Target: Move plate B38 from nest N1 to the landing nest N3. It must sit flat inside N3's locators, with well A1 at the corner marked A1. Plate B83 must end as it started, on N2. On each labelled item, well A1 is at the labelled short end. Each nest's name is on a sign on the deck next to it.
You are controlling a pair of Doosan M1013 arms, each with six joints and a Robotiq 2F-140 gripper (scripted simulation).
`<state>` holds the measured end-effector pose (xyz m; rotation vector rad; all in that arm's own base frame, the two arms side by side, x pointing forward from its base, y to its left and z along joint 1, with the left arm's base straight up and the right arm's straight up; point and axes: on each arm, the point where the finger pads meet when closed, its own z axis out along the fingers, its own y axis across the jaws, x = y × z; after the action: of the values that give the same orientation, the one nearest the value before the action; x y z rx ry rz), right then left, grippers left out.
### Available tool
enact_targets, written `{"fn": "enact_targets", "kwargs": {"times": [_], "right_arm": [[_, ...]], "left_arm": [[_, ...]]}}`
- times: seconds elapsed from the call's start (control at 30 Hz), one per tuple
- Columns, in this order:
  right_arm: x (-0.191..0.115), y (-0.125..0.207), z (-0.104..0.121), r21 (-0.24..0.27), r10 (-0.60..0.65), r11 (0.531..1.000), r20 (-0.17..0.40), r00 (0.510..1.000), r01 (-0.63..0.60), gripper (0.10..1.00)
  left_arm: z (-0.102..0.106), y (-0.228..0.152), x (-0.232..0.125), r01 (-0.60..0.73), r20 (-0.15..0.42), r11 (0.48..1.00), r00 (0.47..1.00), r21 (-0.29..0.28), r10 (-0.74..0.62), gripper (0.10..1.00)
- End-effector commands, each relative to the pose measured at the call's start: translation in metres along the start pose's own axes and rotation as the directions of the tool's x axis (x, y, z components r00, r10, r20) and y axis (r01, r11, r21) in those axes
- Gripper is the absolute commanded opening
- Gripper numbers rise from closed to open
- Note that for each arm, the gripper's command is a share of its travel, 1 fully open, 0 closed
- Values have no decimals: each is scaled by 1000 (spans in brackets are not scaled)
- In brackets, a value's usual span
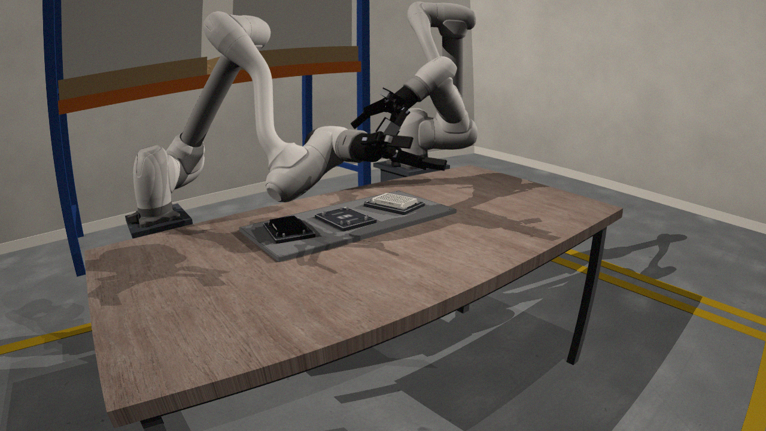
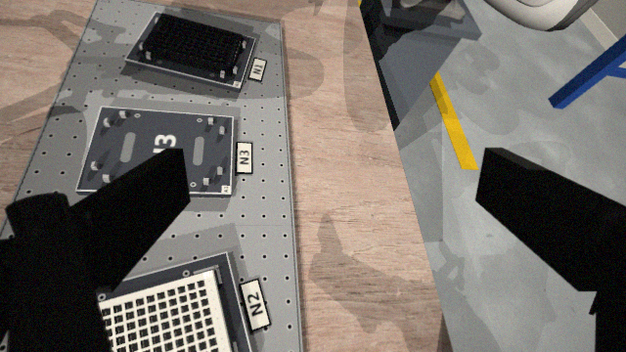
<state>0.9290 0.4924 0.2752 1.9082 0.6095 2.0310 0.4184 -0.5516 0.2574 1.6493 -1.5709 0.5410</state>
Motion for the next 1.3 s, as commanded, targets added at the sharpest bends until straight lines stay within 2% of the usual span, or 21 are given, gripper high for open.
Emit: {"fn": "enact_targets", "kwargs": {"times": [0.0, 1.27], "right_arm": [[1, 1, 0, -1, 1, 1000, -2, 1000, -1, 1000], [0, 5, 1, -7, 0, 1000, 2, 1000, 0, 1000]], "left_arm": [[0, 0, 1, -1, -1, 1000, 1000, 1, 1, 1000], [0, 0, 1, -1, -1, 1000, 1000, 1, 1, 1000]]}}
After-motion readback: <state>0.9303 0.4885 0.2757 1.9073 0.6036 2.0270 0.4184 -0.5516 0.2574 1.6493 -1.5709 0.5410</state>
